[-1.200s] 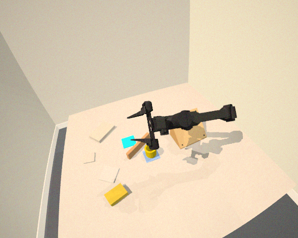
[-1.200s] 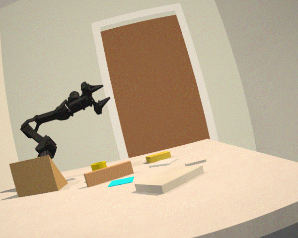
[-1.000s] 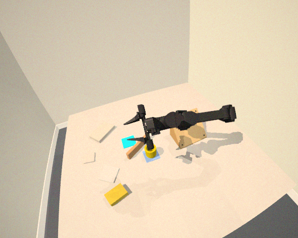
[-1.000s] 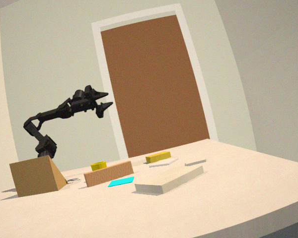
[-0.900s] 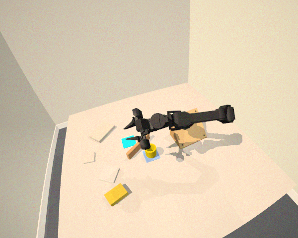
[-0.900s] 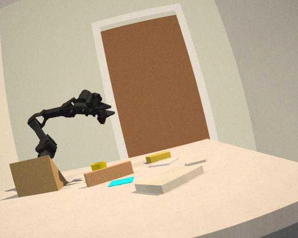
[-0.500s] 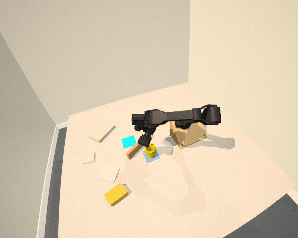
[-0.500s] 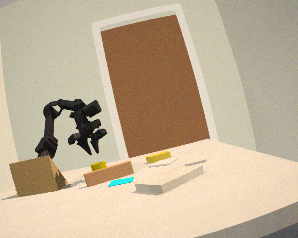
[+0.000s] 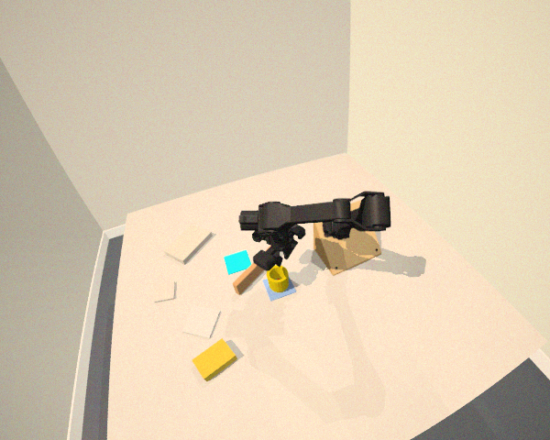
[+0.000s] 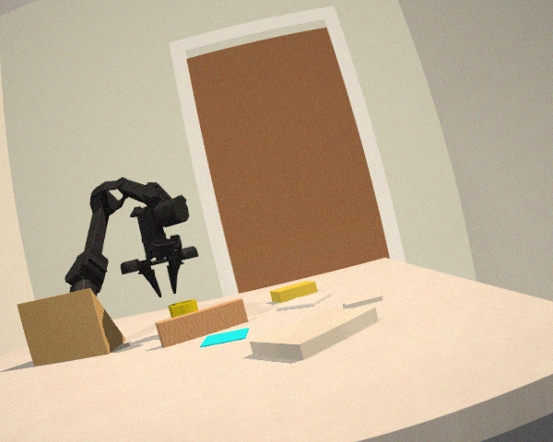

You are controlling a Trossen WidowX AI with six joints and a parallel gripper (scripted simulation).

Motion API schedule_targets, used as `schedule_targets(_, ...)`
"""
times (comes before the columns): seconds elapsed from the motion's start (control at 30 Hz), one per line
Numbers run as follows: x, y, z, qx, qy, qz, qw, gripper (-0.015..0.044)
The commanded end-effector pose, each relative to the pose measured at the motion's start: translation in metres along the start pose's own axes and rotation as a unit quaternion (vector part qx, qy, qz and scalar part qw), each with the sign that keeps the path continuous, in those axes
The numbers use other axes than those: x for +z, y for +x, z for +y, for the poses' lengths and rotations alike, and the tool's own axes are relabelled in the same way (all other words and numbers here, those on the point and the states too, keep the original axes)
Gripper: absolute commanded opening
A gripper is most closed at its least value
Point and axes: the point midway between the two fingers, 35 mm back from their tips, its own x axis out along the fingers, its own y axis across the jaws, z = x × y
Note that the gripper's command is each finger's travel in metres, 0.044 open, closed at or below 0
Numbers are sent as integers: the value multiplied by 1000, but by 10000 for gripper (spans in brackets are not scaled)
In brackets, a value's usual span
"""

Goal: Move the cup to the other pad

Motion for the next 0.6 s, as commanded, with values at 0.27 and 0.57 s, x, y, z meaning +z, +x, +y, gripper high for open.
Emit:
schedule_targets(0.27,2,17,1,-1,6,3,1000,167)
schedule_targets(0.57,2,32,1,-1,6,2,1000,167)
